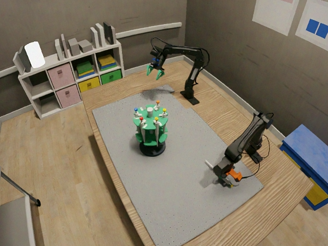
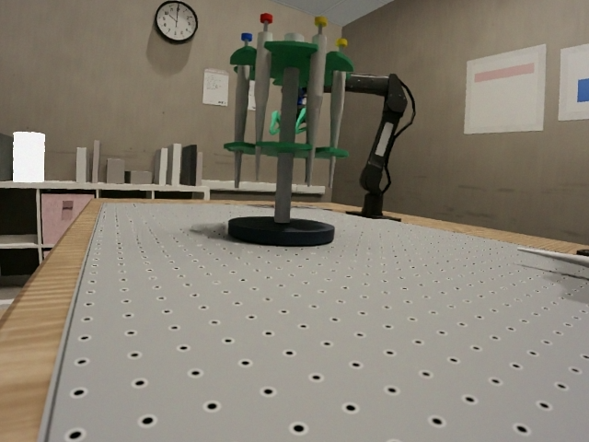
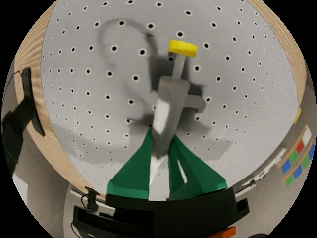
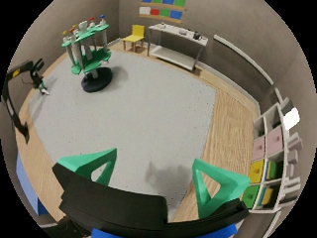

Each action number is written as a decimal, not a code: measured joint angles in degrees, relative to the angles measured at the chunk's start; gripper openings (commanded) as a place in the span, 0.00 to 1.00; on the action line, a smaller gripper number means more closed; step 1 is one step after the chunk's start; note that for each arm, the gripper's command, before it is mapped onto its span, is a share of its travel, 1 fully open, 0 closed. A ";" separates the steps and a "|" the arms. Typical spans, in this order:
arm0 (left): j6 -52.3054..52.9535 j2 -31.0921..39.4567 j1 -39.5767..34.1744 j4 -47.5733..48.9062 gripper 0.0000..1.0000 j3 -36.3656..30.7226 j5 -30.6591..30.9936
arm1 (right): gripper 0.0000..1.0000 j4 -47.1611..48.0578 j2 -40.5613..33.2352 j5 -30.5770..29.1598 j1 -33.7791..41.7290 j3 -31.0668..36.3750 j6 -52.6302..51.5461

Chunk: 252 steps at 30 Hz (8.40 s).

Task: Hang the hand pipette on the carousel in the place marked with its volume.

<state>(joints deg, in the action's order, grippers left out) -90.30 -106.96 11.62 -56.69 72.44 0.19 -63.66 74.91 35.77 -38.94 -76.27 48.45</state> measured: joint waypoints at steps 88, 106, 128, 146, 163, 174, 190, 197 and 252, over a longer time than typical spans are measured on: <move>0.00 -0.87 0.00 2.62 0.54 -1.49 -0.02 | 1.00 0.00 0.00 0.00 0.00 0.00 0.00; 0.00 -0.87 0.00 2.62 0.54 -1.49 -0.02 | 1.00 0.00 0.00 0.00 0.00 0.00 0.00; 0.00 1.84 0.00 -3.80 0.54 3.98 -0.02 | 1.00 0.00 0.00 0.00 0.00 0.00 0.00; 0.00 3.30 0.00 -13.09 0.54 11.61 -0.02 | 1.00 0.00 0.00 0.00 0.00 0.00 0.00; 0.00 3.37 0.00 -21.40 0.54 19.67 -0.02 | 1.00 0.00 0.00 0.00 0.00 0.00 0.00; 0.00 3.32 0.00 -22.18 0.54 19.67 -0.02 | 1.00 0.00 0.00 0.00 0.00 0.00 0.00; 0.00 3.32 0.00 -22.23 0.54 19.67 -0.02 | 1.00 0.00 0.00 0.00 0.00 0.00 0.00; 2.40 4.24 0.22 -22.82 1.00 19.65 -0.44 | 1.00 0.00 0.00 0.00 0.00 0.00 0.00; 111.34 33.59 25.51 -5.35 1.00 3.43 22.10 | 1.00 0.00 0.00 0.00 0.00 0.00 0.00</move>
<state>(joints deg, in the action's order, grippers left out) 21.04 -73.36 37.12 -62.04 75.88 22.28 -63.66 74.91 35.77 -38.94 -76.27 48.45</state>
